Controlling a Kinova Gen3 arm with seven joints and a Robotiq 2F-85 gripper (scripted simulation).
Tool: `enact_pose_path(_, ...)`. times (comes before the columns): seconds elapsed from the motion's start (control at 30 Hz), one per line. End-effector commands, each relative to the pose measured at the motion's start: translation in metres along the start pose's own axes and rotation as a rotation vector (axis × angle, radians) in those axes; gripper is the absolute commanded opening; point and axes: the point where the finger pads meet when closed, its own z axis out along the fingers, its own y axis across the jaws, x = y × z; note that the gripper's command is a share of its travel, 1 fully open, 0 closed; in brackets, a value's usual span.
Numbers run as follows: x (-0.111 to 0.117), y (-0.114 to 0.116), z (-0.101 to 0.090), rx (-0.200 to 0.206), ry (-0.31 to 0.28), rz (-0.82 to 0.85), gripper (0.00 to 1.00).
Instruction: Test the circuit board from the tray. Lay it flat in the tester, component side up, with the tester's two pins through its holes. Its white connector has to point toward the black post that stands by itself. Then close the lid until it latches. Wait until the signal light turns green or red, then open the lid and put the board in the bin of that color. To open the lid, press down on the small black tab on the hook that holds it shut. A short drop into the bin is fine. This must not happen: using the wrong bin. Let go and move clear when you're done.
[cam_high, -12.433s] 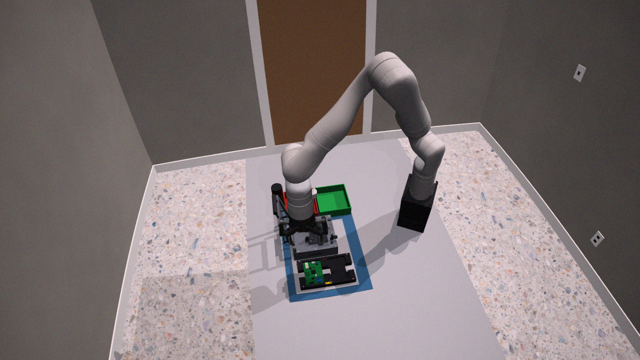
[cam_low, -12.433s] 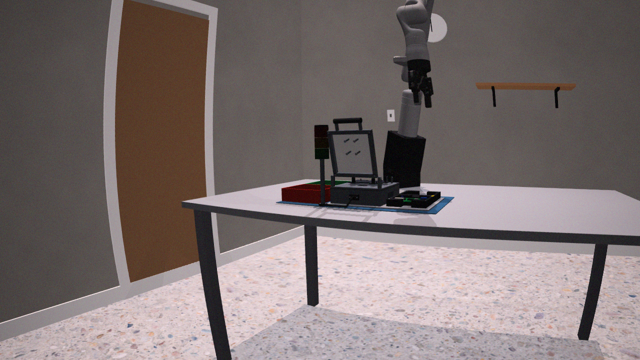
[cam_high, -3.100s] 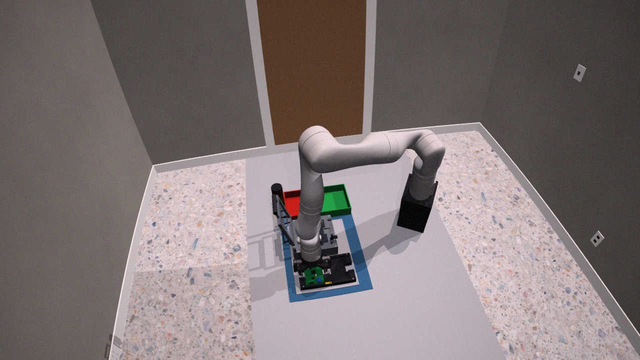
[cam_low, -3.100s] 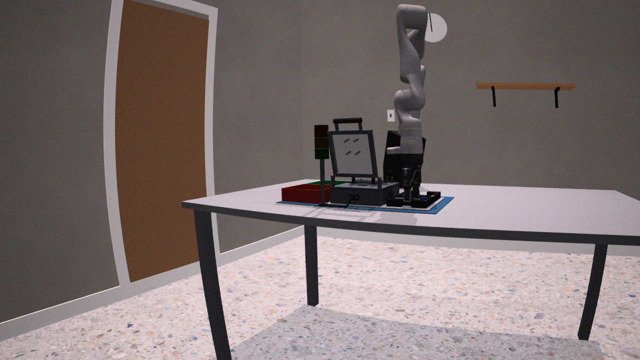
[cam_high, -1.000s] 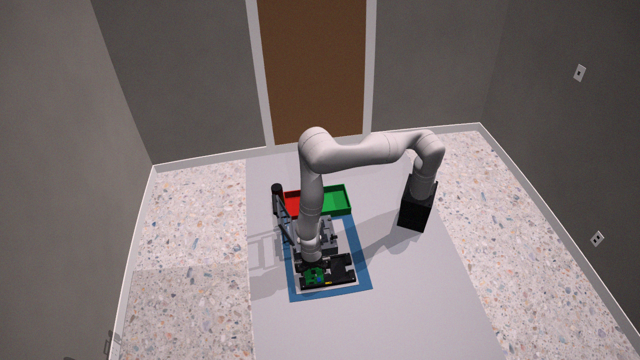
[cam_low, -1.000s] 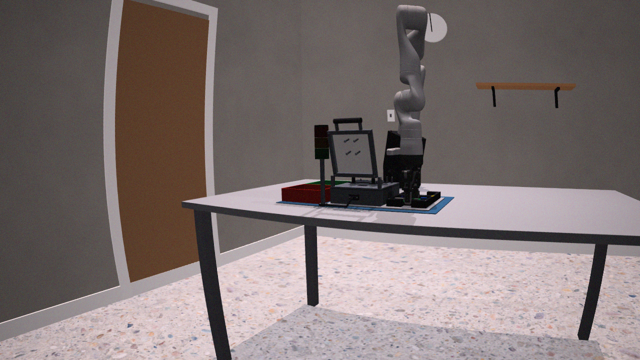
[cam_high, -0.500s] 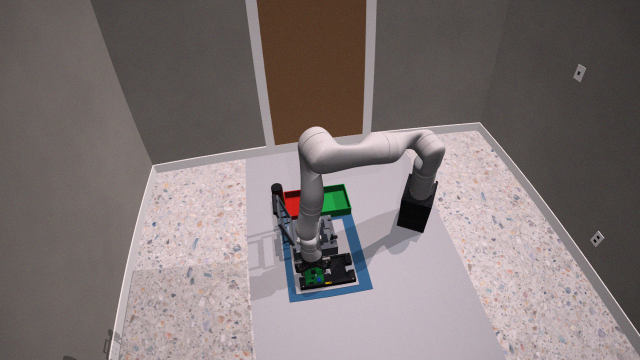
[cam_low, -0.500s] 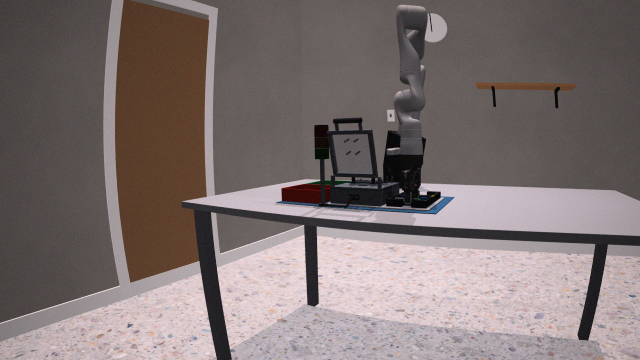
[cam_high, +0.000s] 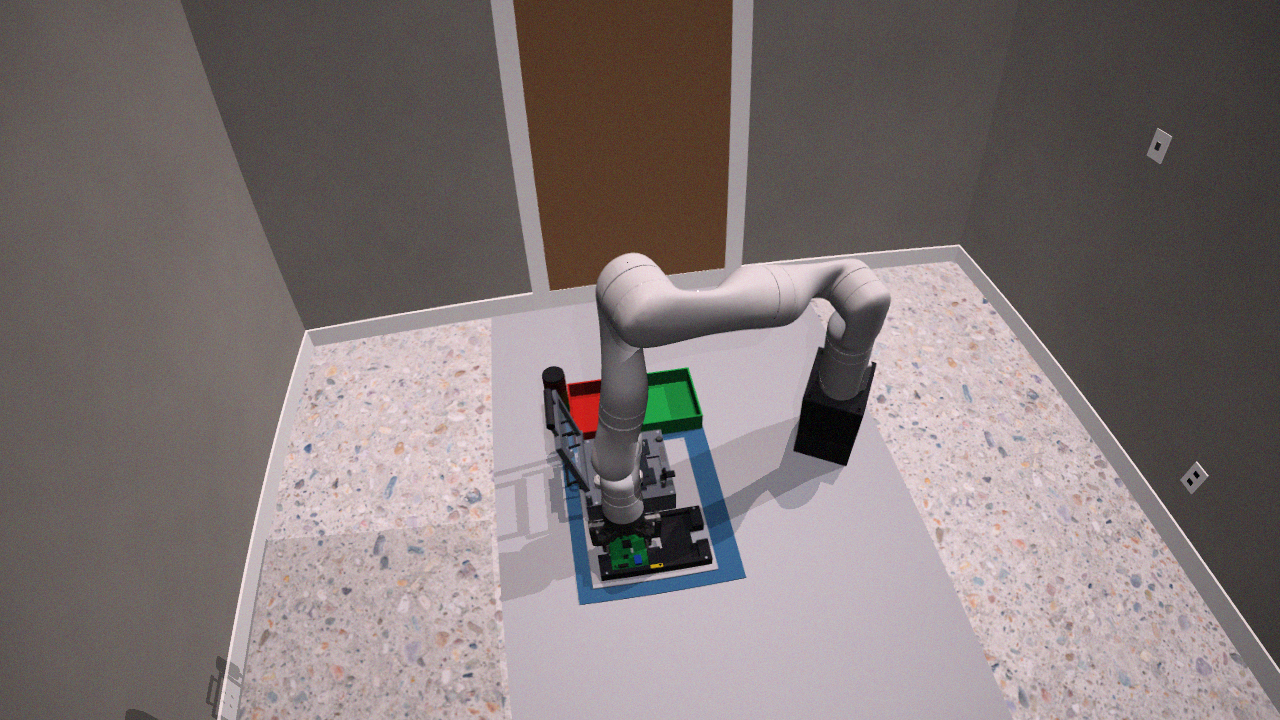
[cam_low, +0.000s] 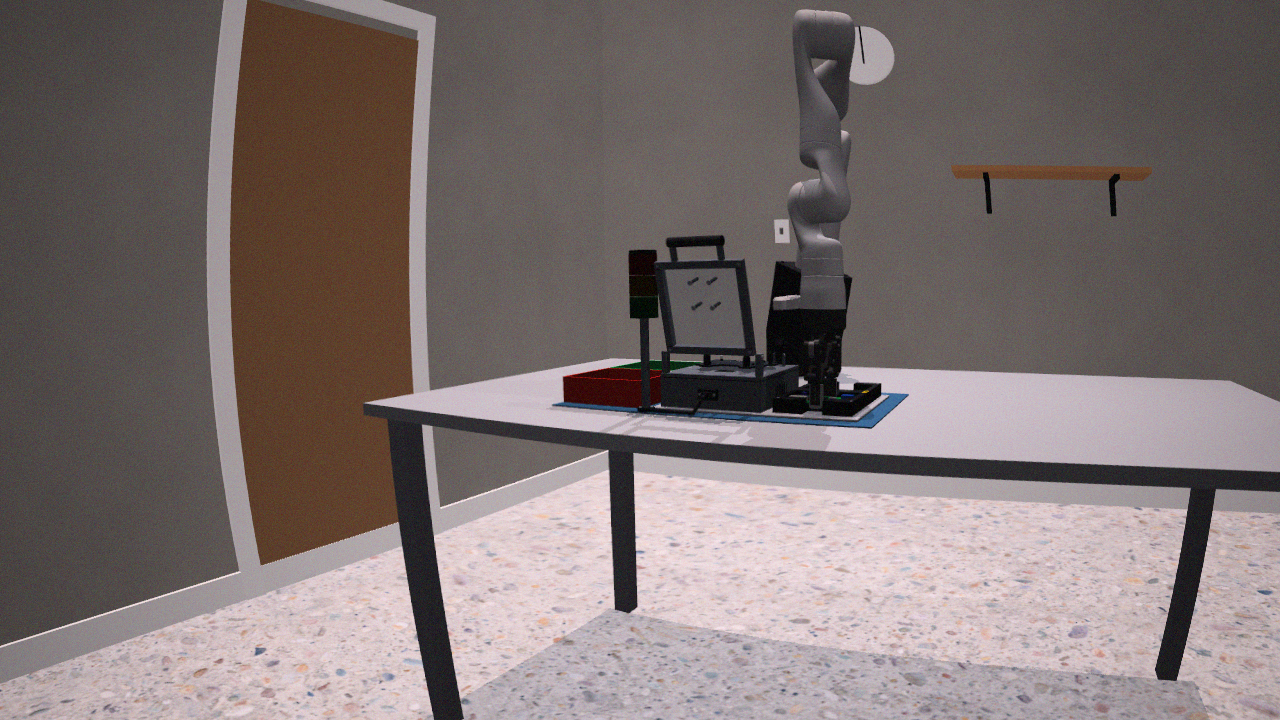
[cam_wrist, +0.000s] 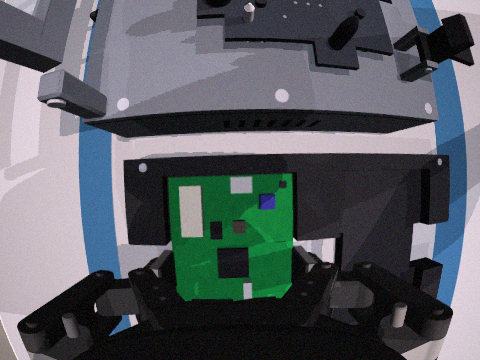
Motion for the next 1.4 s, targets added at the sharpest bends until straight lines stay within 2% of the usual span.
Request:
enact_pose_path(0.0,0.000,-0.001,0.000,0.002,0.000,0.000,0.77)
enact_pose_path(0.83,0.000,-0.001,-0.001,0.002,0.000,0.000,0.77)
enact_pose_path(1.37,0.000,-0.001,-0.018,0.002,0.000,0.000,0.77)
